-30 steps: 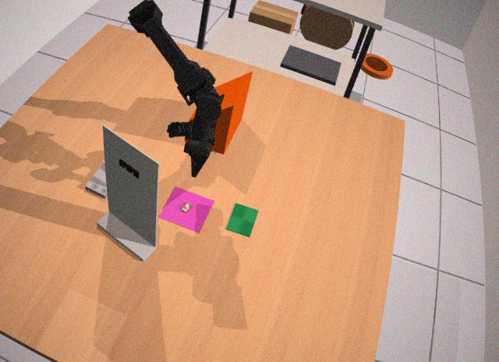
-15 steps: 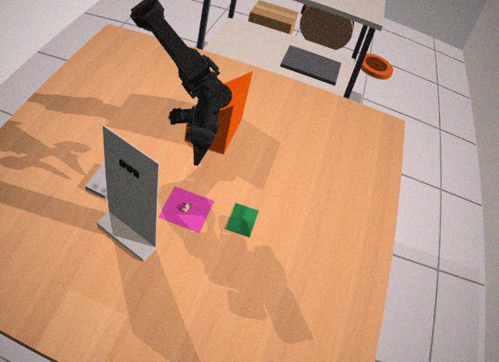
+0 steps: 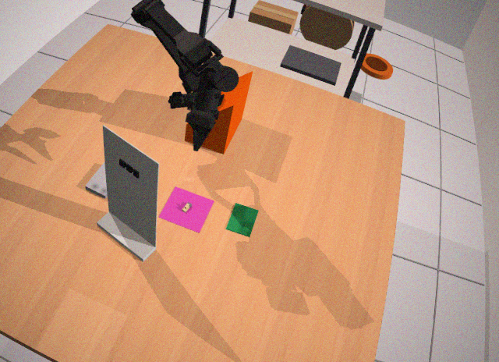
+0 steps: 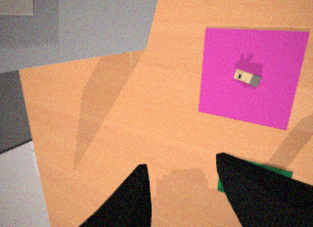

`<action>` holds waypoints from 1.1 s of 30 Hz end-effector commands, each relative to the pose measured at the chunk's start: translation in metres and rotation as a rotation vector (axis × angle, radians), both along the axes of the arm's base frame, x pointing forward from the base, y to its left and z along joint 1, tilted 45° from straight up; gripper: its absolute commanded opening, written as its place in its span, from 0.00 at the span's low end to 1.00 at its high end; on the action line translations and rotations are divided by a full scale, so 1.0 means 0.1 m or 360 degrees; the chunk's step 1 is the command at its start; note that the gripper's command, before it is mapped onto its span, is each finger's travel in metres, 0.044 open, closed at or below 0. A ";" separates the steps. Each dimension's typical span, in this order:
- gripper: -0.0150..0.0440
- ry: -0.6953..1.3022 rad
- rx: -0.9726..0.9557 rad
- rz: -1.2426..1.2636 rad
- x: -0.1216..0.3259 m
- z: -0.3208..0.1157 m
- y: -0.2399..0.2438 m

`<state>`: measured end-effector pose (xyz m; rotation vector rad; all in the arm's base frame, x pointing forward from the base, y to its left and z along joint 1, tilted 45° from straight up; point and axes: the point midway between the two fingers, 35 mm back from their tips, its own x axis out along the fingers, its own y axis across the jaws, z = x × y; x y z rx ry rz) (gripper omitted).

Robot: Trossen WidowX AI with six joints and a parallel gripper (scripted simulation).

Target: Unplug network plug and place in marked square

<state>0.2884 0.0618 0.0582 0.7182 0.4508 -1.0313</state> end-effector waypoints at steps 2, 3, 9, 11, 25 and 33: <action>0.70 -0.0019 0.0000 -0.0005 0.00 0.05 0.01; 0.74 -0.0019 0.0000 -0.0005 0.00 0.05 0.01; 1.00 -0.0019 0.0000 -0.0005 0.00 0.05 0.01; 1.00 -0.0019 0.0000 -0.0005 0.00 0.05 0.01; 1.00 -0.0019 0.0000 -0.0005 0.00 0.05 0.01; 1.00 -0.0019 0.0000 -0.0005 0.00 0.05 0.01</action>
